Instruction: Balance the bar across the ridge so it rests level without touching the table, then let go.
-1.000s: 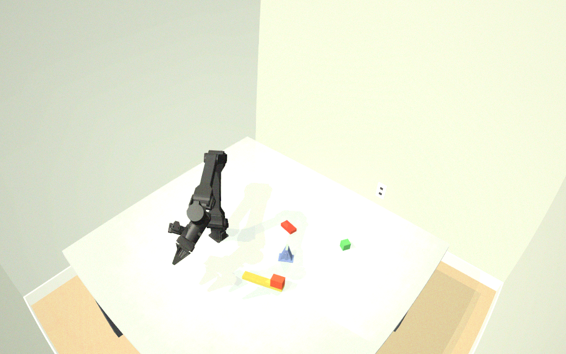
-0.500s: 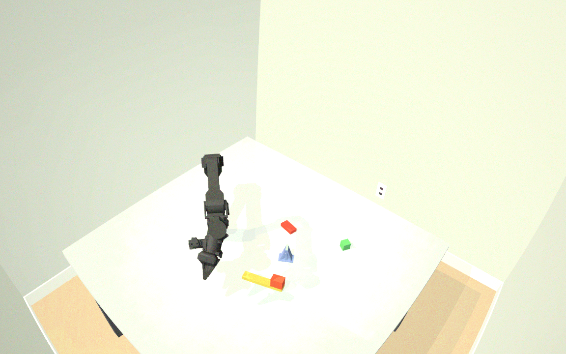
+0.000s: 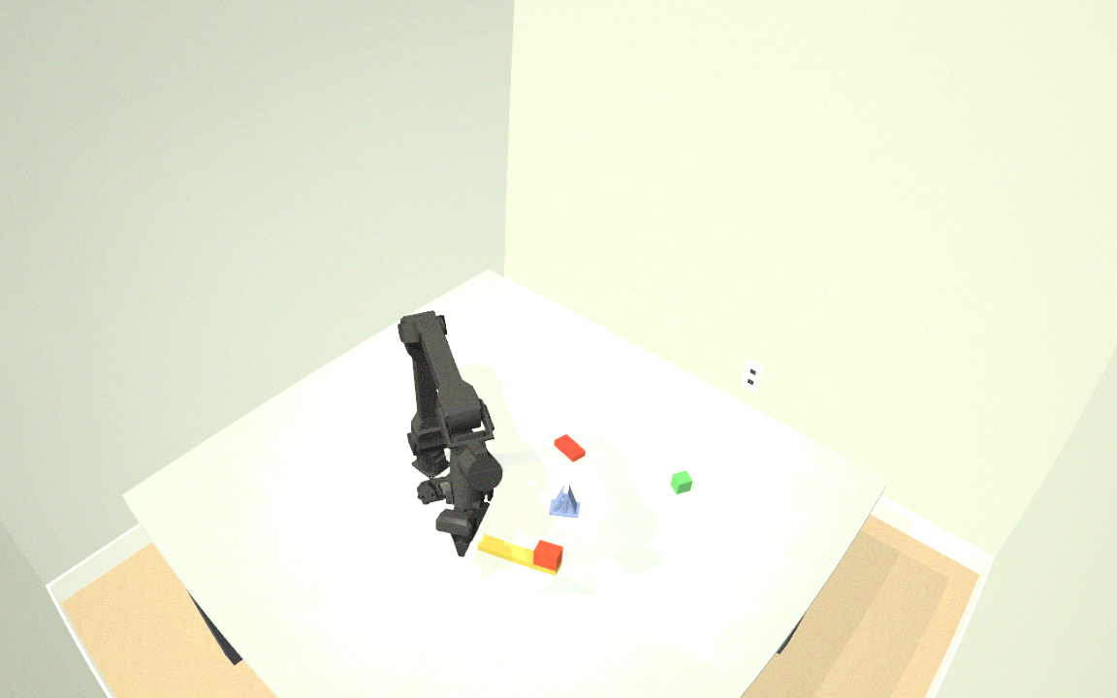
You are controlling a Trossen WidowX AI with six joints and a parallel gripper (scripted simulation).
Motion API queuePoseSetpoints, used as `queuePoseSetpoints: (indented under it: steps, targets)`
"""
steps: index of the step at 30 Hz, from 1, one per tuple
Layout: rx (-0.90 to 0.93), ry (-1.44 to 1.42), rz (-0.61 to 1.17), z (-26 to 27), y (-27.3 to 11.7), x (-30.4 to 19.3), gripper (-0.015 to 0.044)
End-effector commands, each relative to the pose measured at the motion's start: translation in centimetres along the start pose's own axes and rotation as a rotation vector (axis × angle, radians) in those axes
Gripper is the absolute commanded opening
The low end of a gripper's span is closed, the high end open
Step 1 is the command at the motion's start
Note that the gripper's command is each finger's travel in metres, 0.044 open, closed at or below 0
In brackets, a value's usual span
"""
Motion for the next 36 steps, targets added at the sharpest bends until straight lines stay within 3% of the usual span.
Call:
queuePoseSetpoints:
  steps: [1,16,23,36]
  targets:
    - [-0.090,0.037,0.024,-1.1,0.0,-1.9,0.0315]
    - [-0.423,0.204,-0.039,-6.0,-1.2,-7.9,0.0315]
    - [-0.436,0.211,-0.046,-6.2,-1.1,-8.1,0.0315]
    - [-0.436,0.211,-0.046,-9.4,5.8,-8.2,0.0315]
Point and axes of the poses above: the point midway between the two fingers, 35 mm back from their tips, its own y axis out along the fingers, its own z axis across the jaws, x = y × z, the point moved 7 cm from there along -y, back along the fingers, and after that the axes turned 4 degrees about -y, right-handed, at the moved point
